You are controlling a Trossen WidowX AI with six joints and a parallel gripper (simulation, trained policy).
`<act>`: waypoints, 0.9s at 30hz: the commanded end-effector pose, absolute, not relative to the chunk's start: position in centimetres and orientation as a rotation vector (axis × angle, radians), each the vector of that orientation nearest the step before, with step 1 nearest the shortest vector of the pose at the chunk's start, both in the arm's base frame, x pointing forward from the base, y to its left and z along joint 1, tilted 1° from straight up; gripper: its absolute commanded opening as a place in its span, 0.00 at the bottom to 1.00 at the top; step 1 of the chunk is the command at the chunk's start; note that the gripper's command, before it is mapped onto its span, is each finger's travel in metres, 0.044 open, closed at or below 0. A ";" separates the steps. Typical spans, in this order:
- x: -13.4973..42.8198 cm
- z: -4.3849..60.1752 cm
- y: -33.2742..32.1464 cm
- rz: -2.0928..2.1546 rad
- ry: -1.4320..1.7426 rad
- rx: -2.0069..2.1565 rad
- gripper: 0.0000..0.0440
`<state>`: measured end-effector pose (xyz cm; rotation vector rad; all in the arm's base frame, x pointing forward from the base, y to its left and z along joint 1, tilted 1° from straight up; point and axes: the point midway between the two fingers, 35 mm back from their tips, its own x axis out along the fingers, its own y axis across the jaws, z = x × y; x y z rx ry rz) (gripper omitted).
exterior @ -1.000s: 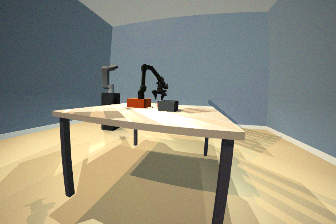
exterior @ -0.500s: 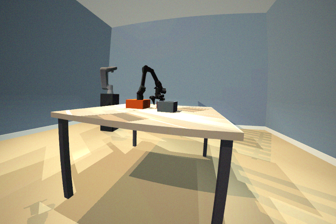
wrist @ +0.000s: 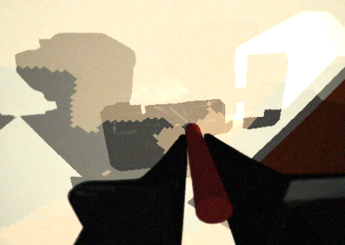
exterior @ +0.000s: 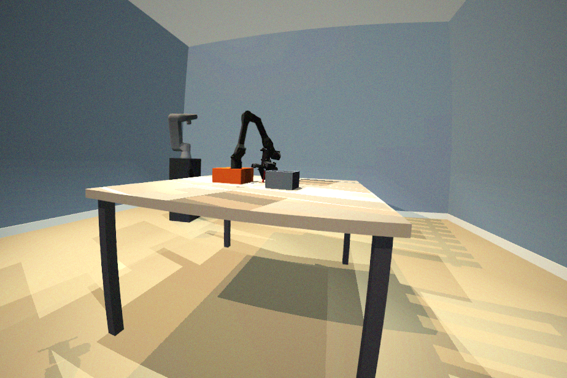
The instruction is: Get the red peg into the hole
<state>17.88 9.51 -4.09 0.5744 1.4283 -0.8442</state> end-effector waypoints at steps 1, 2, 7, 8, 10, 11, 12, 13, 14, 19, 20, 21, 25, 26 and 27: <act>18.4 -3.6 9.3 -0.835 1.429 0.570 0.00; 18.6 -3.4 9.2 -0.828 1.417 0.565 0.00; 19.2 -2.0 8.6 -0.801 1.375 0.532 0.00; 19.4 -1.7 8.5 -0.796 1.369 0.523 0.00; 19.6 -1.0 8.2 -0.787 1.356 0.507 0.00; 19.7 -0.7 8.1 -0.782 1.350 0.500 0.00; 19.9 -0.3 8.0 -0.777 1.343 0.492 0.00; 20.1 0.0 7.8 -0.771 1.337 0.484 0.00; 20.3 0.4 7.7 -0.766 1.330 0.476 0.00; 21.3 2.3 7.1 -0.739 1.299 0.436 0.00; 21.5 2.7 7.0 -0.734 1.293 0.429 0.00; 21.8 3.2 6.8 -0.730 1.287 0.422 0.00; 22.8 4.8 6.2 -0.716 1.264 0.401 0.00; 23.0 5.2 6.1 -0.714 1.259 0.396 0.00; 23.3 5.6 5.9 -0.711 1.254 0.392 0.00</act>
